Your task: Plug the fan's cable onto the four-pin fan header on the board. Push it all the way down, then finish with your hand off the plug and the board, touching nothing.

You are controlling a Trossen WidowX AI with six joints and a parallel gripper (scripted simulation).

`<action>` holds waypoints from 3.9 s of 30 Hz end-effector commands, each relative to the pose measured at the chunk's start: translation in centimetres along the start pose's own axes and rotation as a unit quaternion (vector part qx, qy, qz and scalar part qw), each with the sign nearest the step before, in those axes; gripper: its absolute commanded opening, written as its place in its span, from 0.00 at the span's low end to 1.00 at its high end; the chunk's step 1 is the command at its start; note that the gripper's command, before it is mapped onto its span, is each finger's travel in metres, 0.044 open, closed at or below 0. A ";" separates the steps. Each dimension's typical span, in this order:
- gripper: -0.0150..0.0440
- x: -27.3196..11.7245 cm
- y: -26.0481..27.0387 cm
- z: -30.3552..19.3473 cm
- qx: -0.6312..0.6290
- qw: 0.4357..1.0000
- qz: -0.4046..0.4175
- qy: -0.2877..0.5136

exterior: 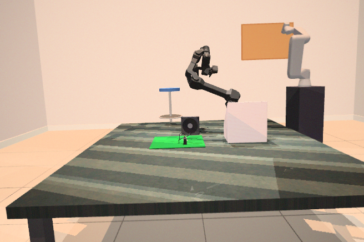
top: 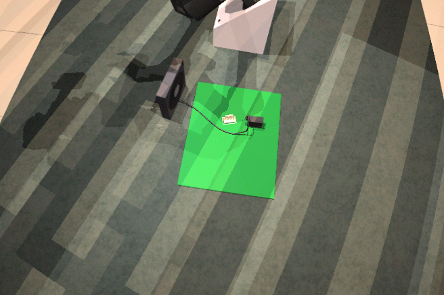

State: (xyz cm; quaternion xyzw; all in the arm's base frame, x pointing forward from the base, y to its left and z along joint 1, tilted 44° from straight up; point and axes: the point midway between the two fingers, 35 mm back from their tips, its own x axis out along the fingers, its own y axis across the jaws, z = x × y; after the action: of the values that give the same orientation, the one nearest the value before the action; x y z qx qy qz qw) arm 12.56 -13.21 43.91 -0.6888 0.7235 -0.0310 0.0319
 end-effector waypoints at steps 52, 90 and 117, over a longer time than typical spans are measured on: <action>1.00 12.8 -0.8 11.2 0.819 0.312 0.181 -0.447; 1.00 -12.7 -12.2 49.0 0.863 0.041 0.503 0.036; 1.00 -7.9 -11.4 54.0 0.865 0.039 0.498 0.038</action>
State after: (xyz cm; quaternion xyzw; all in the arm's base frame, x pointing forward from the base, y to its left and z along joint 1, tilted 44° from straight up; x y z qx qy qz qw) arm 29.28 -5.49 -8.52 0.3664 0.3449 -0.6365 0.5846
